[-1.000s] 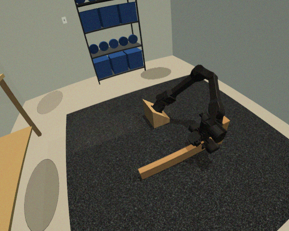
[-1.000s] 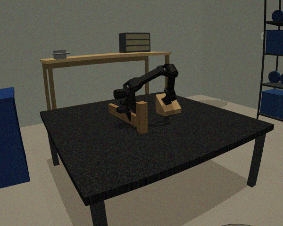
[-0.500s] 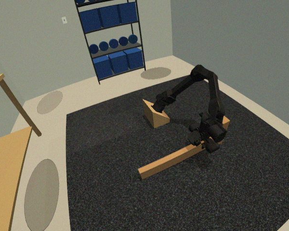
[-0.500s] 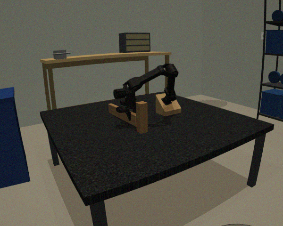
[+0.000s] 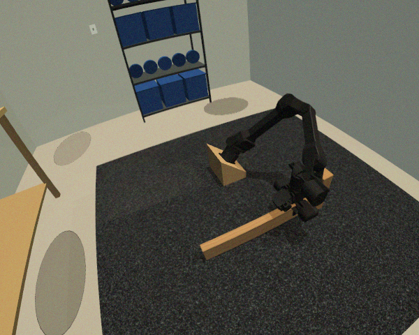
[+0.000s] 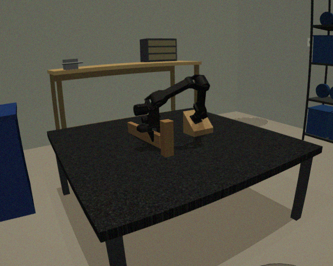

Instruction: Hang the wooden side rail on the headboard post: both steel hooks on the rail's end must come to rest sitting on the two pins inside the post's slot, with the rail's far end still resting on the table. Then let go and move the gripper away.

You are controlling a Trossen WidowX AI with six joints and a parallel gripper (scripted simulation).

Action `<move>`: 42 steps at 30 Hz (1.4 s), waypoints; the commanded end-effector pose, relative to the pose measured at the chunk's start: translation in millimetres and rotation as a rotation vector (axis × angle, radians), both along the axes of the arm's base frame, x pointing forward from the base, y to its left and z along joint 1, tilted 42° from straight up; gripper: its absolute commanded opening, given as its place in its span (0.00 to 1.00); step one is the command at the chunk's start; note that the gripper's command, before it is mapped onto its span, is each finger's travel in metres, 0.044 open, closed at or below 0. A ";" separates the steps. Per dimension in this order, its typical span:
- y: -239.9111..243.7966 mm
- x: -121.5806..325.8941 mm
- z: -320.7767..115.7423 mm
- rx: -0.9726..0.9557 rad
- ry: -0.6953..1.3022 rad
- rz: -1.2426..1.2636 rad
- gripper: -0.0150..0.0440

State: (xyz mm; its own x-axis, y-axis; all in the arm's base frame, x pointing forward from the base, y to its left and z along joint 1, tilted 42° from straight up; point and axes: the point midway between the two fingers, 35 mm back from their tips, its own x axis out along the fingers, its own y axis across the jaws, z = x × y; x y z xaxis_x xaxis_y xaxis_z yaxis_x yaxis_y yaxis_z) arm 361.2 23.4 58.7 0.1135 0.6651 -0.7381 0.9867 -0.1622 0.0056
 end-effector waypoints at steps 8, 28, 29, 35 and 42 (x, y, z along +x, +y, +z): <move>-6.3 0.9 5.6 -0.006 -0.009 -0.013 0.25; -8.5 0.4 8.1 -0.006 -0.009 -0.013 0.25; -8.7 0.4 8.2 -0.006 -0.009 -0.013 0.25; -8.9 0.3 8.6 -0.006 -0.009 -0.013 0.25; -7.7 -0.3 8.5 -0.006 -0.009 -0.013 0.25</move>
